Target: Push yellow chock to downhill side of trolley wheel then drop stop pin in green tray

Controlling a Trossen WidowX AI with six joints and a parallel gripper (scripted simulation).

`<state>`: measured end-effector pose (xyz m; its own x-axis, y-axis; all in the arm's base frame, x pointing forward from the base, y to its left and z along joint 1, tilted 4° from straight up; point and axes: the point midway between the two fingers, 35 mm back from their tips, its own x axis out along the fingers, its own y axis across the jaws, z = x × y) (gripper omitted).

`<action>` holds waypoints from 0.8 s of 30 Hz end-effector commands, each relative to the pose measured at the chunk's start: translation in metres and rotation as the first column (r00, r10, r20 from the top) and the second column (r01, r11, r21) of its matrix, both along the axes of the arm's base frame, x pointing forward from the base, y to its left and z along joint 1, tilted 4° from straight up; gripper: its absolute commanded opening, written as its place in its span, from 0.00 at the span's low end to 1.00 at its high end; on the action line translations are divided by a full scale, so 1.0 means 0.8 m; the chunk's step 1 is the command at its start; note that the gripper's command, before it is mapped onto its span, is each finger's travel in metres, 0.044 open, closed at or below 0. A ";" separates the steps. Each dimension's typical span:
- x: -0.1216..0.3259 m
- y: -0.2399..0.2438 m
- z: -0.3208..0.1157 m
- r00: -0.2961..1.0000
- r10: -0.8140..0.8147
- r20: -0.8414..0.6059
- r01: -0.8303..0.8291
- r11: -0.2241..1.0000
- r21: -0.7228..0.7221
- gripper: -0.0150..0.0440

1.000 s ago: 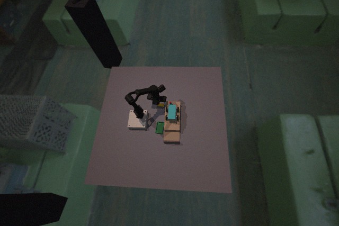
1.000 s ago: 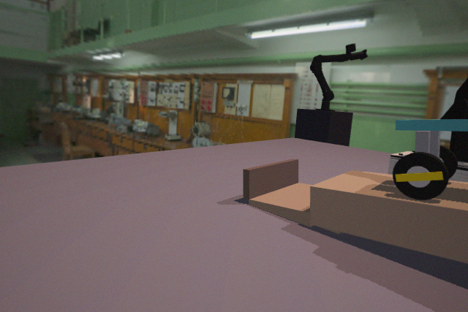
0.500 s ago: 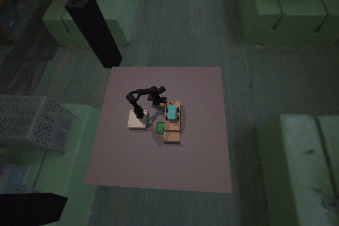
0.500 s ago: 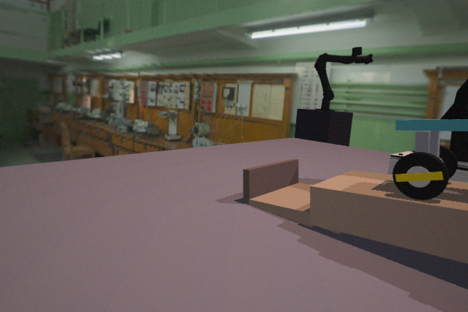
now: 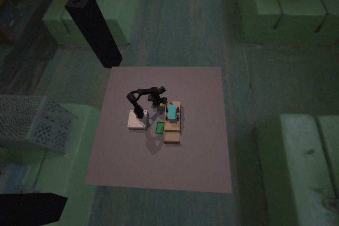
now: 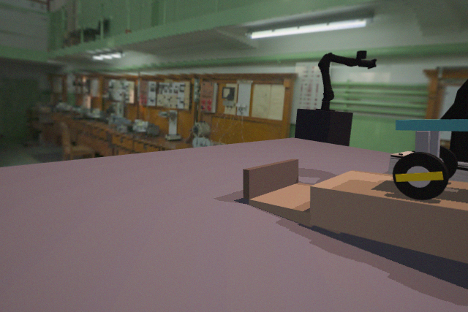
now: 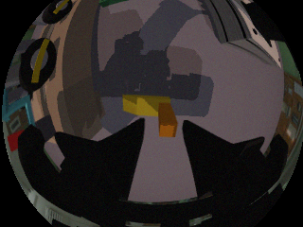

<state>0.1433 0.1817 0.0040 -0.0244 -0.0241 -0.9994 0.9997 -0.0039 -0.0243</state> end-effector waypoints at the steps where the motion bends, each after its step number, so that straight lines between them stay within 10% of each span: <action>1: -0.002 -0.004 -0.010 1.000 -0.004 -0.004 0.004 1.000 -0.011 0.58; 15: -0.003 -0.005 -0.027 1.000 -0.004 -0.004 0.004 1.000 -0.011 0.58; 24: -0.002 -0.002 -0.024 1.000 0.000 -0.003 0.000 1.000 -0.004 0.31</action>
